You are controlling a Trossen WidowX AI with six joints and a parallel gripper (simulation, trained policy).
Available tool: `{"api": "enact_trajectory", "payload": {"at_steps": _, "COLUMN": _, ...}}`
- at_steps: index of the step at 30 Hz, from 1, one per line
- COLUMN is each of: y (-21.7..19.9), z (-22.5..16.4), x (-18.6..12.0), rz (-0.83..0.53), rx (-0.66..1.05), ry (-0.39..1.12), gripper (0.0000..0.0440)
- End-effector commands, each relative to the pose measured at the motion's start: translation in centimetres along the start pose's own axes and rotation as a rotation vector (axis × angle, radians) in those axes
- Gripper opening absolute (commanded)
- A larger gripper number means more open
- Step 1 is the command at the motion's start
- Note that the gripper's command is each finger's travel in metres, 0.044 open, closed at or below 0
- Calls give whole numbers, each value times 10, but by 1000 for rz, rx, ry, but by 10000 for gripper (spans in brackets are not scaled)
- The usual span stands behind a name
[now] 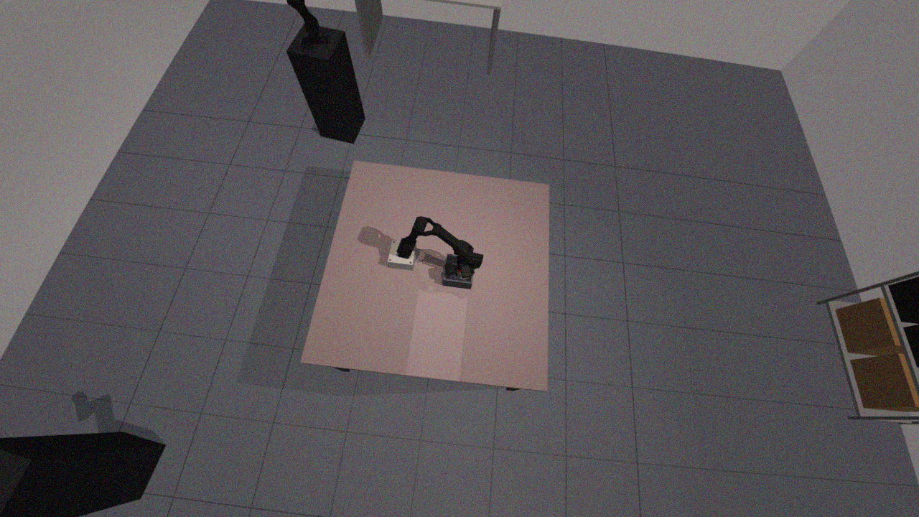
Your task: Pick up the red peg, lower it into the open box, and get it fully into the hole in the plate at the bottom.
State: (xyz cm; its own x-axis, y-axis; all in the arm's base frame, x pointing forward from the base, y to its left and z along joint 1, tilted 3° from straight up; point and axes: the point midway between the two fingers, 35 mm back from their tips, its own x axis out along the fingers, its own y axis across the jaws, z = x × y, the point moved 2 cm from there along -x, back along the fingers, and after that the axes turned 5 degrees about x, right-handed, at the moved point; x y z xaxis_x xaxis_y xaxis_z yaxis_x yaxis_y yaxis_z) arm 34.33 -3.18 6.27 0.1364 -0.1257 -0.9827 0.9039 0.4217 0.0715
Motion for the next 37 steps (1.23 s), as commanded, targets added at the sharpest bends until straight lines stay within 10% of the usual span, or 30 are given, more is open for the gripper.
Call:
{"api": "enact_trajectory", "payload": {"at_steps": 1, "y": 7, "z": 10, "x": 1, "rz": 9, "rx": -4, "ry": -5, "gripper": 357}}
{"api": "enact_trajectory", "payload": {"at_steps": 5, "y": 15, "z": 23, "x": 1, "rz": 31, "rx": -2, "ry": -28, "gripper": 440}}
{"api": "enact_trajectory", "payload": {"at_steps": 37, "y": 29, "z": 68, "x": -8, "rz": 108, "rx": 42, "ry": -129, "gripper": 440}}
